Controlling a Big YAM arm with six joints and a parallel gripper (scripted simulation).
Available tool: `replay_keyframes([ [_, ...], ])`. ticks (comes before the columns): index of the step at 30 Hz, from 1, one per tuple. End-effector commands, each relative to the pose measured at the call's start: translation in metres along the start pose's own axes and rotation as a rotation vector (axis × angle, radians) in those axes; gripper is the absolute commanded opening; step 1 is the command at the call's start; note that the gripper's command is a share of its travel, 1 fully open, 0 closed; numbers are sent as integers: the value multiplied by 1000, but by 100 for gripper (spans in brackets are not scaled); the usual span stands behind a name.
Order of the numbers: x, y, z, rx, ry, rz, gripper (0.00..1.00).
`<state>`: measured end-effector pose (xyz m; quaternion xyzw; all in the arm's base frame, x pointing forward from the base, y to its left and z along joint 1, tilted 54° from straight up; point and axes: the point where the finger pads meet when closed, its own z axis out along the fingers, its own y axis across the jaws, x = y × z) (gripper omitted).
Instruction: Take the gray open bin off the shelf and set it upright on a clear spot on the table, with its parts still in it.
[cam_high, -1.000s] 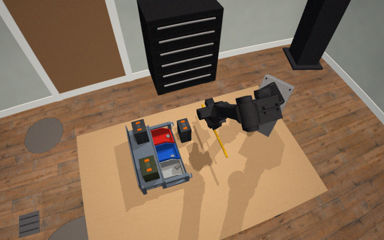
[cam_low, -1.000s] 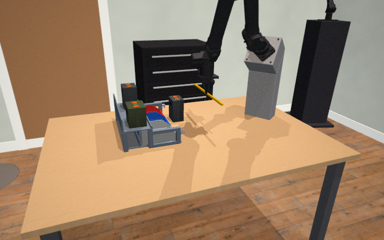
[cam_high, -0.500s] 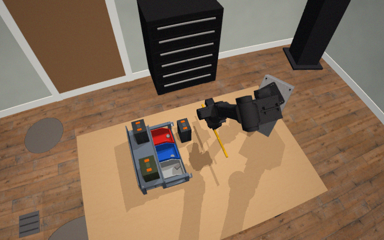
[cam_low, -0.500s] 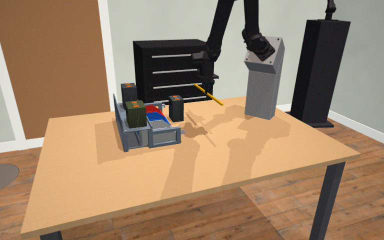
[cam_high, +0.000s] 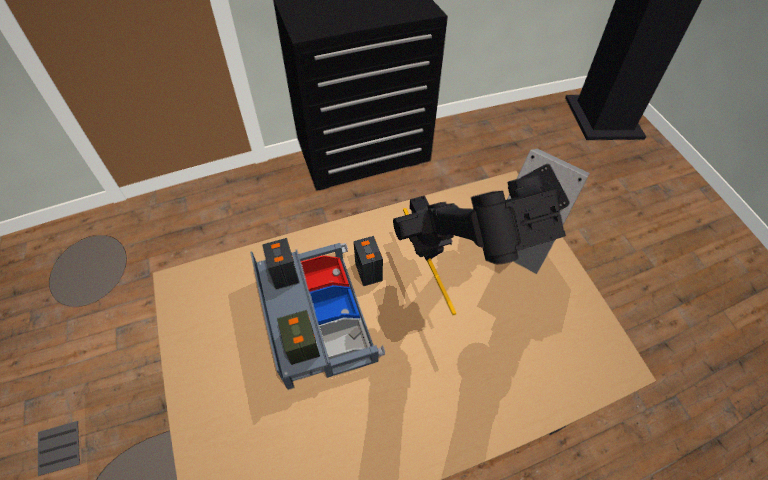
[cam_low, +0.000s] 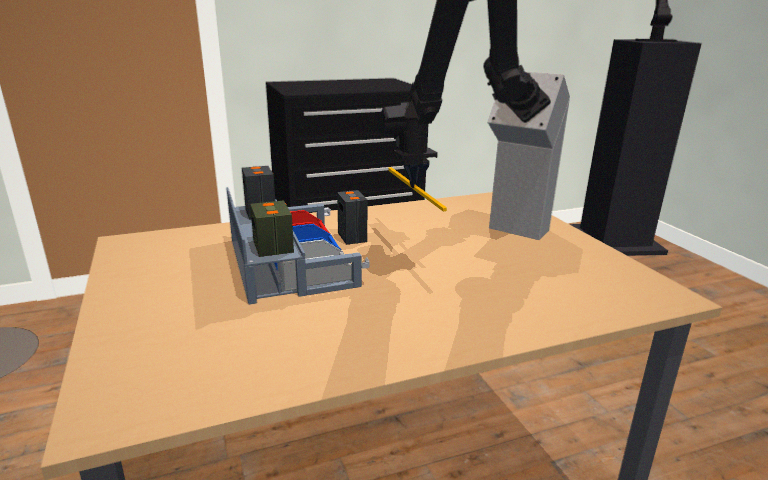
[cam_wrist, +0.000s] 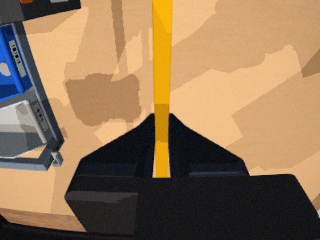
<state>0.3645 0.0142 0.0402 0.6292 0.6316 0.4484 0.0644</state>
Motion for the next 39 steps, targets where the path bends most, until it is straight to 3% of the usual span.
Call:
replay_keyframes([
  [1,-8,-2,-6,-19,-15,6,0],
  [24,-2,-5,9,1,-2,11,0],
  [25,-1,5,5,-25,-7,-1,0],
  [27,-2,-1,13,-3,-2,8,0],
  [39,-2,0,35,-6,-1,6,0],
])
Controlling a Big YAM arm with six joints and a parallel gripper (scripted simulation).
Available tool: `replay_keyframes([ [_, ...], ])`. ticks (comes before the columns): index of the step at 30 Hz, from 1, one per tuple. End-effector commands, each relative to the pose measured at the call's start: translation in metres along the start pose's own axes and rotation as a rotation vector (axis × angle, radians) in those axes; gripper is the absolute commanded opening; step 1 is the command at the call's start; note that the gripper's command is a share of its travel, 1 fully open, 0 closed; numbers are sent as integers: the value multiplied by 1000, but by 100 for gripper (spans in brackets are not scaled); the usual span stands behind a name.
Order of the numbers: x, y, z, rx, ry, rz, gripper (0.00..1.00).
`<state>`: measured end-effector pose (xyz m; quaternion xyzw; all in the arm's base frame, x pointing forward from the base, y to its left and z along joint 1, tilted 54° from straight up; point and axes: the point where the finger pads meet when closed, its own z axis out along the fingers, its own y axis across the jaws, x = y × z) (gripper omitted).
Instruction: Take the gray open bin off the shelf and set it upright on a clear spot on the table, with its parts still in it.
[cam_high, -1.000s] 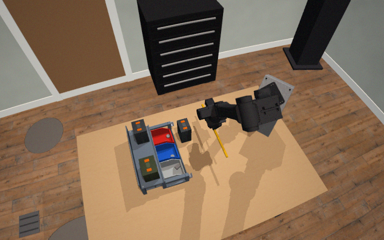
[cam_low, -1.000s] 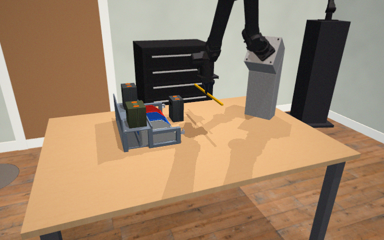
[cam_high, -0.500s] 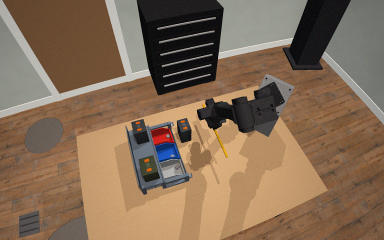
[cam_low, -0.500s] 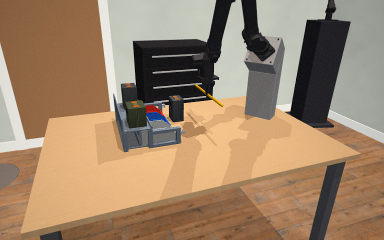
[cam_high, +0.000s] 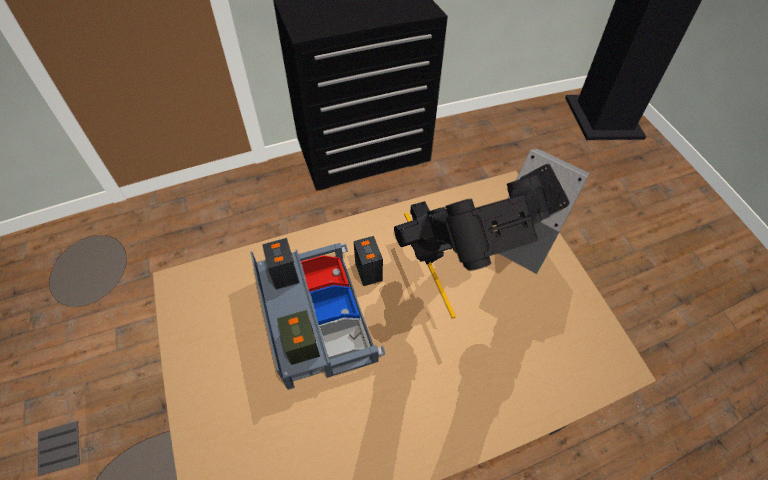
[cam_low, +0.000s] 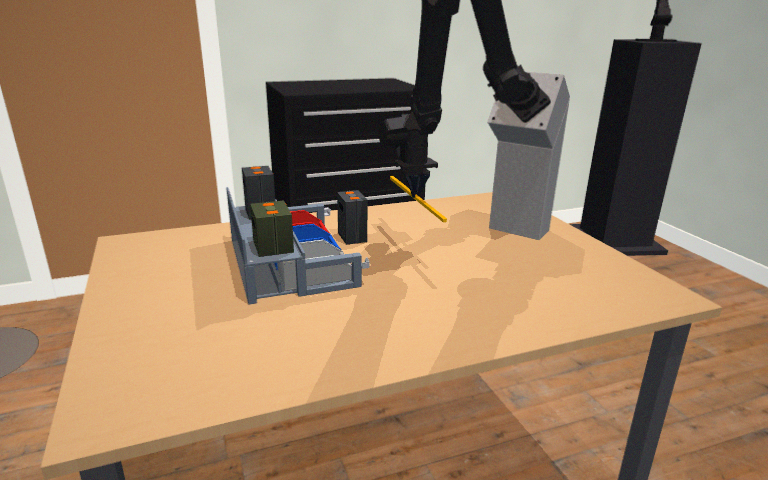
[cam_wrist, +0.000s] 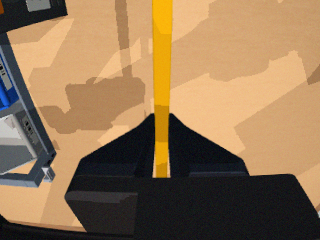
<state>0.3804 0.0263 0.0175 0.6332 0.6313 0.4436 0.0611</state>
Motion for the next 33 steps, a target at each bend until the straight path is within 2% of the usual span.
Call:
replay_keyframes([
  [1,2,6,6,-16,4,-2,0],
  [3,0,4,5,-19,-2,5,0],
  [17,2,5,46,-16,4,-1,0],
  [20,-1,4,47,-17,-2,6,0],
  [33,3,5,89,-15,5,-1,0],
])
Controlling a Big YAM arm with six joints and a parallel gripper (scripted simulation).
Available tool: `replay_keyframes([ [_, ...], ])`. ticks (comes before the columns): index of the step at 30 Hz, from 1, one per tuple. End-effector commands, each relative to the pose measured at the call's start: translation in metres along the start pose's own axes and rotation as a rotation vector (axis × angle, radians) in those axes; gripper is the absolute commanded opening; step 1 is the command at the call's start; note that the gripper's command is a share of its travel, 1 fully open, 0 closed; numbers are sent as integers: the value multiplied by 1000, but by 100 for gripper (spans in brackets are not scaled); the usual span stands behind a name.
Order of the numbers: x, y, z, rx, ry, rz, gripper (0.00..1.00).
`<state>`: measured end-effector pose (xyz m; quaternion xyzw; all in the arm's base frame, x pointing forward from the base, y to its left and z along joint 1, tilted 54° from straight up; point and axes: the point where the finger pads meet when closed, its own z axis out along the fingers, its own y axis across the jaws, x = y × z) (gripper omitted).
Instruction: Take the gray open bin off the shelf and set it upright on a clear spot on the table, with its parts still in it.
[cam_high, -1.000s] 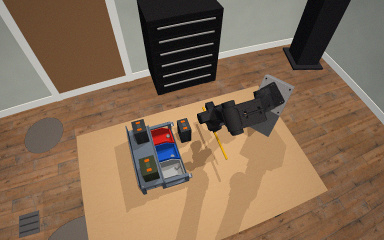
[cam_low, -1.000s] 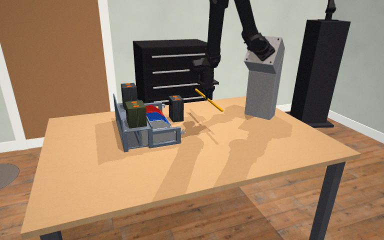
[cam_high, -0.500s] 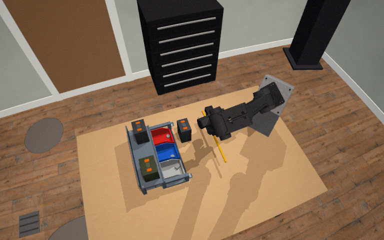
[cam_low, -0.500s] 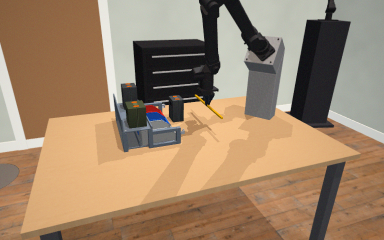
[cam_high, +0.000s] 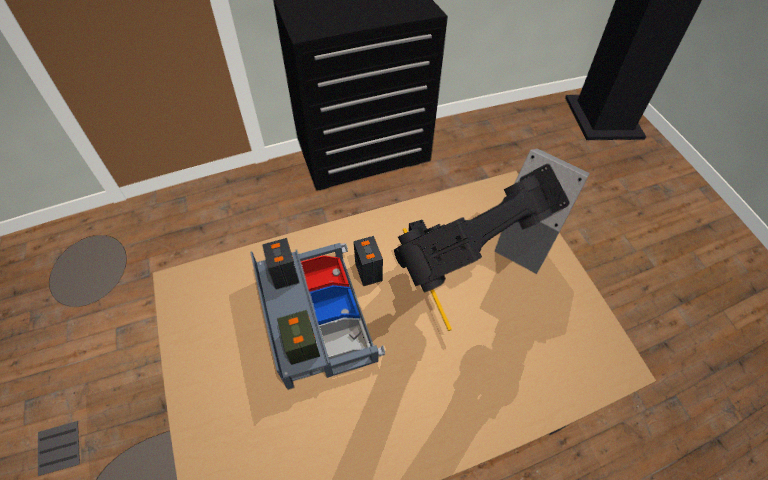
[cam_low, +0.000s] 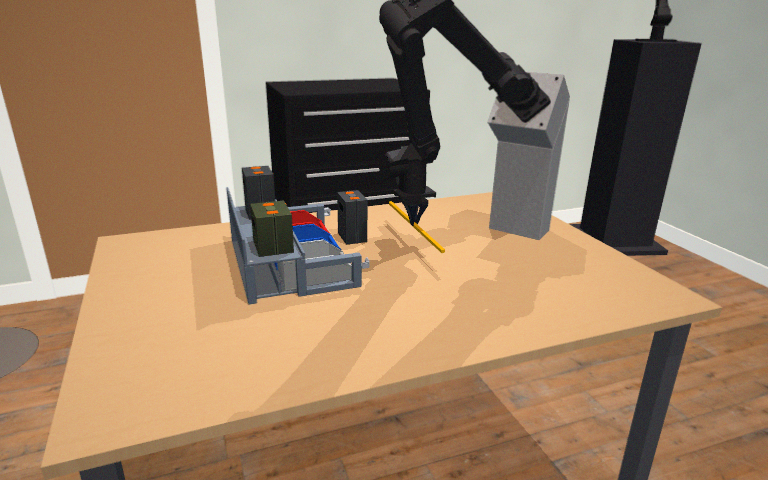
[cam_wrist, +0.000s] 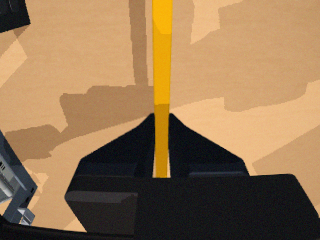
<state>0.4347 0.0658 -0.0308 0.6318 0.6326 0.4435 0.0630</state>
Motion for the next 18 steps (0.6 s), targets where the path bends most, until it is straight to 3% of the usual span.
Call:
replay_keyframes([
  [1,3,3,9,-14,6,4,0],
  [3,3,3,9,-14,6,4,0],
  [4,-2,11,6,-36,-5,9,0],
  [5,2,3,15,-15,4,6,0],
  [18,3,3,45,-14,6,4,0],
])
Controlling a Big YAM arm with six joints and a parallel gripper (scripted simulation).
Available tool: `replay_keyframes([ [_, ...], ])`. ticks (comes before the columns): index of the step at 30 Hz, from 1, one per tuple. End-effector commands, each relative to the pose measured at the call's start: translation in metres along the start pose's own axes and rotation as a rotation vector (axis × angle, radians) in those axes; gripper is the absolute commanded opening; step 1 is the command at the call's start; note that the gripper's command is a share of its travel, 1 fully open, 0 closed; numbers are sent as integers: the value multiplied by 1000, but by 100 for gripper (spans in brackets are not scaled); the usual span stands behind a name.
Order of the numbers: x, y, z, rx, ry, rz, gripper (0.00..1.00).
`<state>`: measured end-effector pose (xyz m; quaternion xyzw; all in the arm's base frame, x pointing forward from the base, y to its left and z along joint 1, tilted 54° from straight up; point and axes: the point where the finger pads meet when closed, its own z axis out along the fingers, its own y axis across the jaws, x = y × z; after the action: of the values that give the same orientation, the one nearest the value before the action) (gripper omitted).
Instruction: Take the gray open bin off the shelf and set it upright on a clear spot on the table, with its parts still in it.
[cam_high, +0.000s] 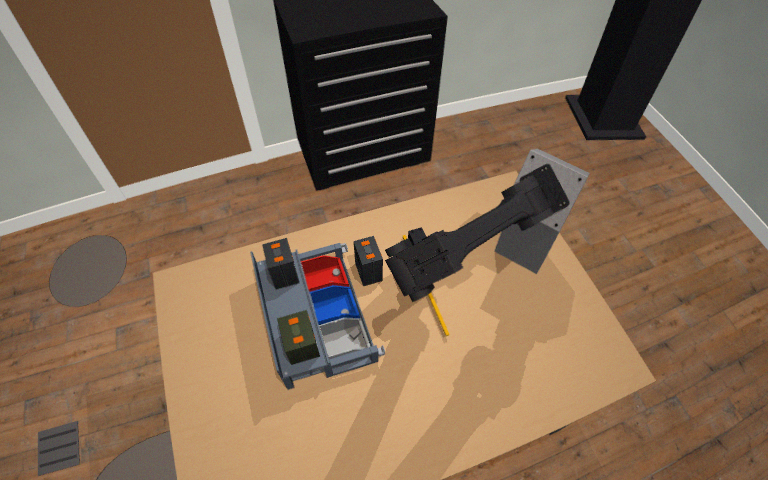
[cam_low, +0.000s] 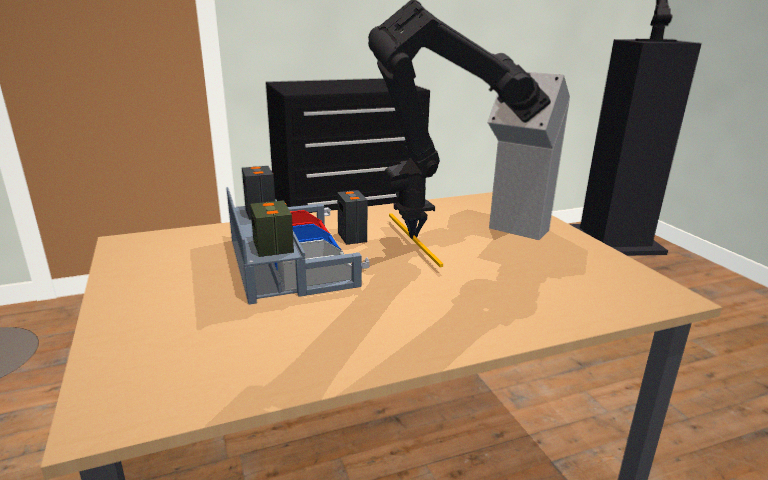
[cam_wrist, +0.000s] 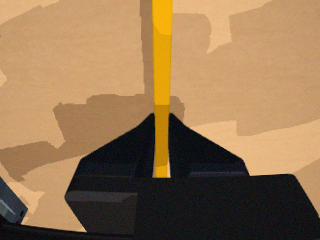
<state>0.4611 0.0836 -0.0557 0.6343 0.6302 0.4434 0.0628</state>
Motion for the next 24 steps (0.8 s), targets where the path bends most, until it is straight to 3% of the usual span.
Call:
replay_keyframes([
  [1,5,3,5,-13,9,-2,0],
  [3,5,9,-3,-32,5,-2,0],
  [4,7,16,2,-40,10,-11,0],
  [6,5,2,11,-12,8,-2,0],
  [24,4,5,15,-21,5,-4,0],
])
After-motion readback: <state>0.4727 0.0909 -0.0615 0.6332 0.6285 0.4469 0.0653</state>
